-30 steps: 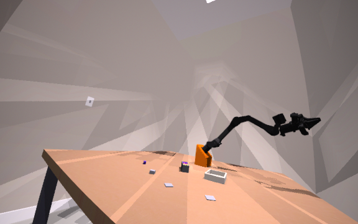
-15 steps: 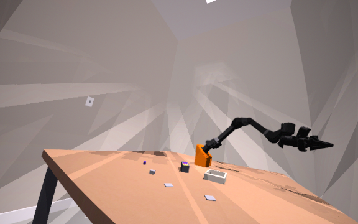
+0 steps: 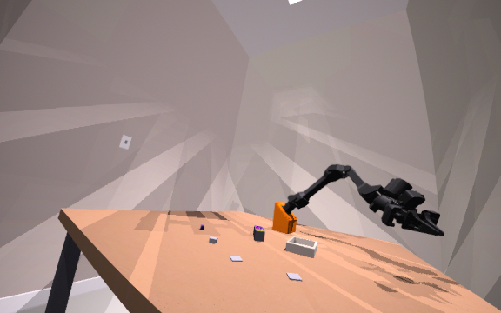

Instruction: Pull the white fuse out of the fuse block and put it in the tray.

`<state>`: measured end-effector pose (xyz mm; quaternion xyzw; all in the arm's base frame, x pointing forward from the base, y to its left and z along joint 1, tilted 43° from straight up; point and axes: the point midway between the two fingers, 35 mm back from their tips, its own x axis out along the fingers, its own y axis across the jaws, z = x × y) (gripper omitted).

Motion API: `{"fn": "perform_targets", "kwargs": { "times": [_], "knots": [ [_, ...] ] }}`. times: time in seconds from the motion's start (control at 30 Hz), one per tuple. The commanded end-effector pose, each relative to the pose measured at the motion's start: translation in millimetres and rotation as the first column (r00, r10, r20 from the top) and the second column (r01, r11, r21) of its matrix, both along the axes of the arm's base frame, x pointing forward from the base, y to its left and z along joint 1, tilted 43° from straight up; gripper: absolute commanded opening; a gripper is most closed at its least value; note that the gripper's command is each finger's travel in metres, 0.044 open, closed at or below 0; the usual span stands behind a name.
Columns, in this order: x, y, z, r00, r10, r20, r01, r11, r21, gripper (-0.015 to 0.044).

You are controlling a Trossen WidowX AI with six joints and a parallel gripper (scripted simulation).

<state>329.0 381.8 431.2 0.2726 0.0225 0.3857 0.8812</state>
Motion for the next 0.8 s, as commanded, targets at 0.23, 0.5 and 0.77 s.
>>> {"fn": "perform_targets", "kwargs": {
  "times": [0.23, 0.5, 0.77],
  "knots": [
    [93, -67, -154, 0.928, -0.124, -0.352, 0.016, 0.956, -0.293, 0.0073],
    [121, -154, -262, 0.725, -0.245, -0.643, -0.03, 0.922, -0.385, 0.0073],
    [98, -253, -354, 0.329, -0.289, -0.899, -0.056, 0.944, -0.324, 0.0073]
  ]
}}
